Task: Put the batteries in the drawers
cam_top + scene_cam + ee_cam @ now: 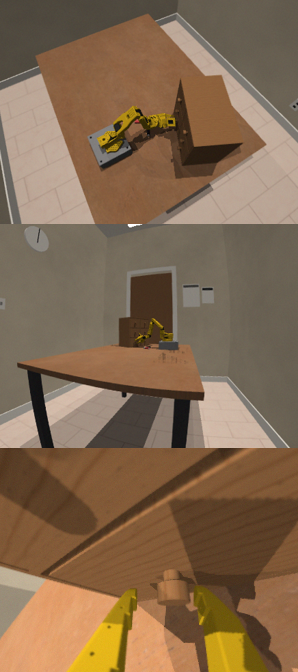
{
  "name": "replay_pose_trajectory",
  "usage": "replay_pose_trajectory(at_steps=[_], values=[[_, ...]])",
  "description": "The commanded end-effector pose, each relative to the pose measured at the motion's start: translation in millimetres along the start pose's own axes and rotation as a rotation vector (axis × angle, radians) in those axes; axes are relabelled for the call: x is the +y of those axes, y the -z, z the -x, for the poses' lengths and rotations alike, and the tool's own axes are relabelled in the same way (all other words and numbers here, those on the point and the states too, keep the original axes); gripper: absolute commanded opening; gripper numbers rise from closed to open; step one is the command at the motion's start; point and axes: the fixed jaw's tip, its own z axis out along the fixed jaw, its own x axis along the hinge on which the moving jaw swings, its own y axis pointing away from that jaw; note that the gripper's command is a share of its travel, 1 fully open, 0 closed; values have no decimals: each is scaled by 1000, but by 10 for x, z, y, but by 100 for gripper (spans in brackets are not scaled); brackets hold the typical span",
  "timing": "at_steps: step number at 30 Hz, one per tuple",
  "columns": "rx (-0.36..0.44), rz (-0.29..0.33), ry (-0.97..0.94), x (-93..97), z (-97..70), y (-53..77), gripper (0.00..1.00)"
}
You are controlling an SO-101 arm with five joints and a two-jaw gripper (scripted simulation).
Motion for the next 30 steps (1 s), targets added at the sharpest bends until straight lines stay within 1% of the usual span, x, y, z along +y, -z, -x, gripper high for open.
replay_pose_trajectory(at_steps=[1,30], values=[[0,-11,-11,-33,4,-15,21],[-5,-17,-14,-81,-8,-24,21]])
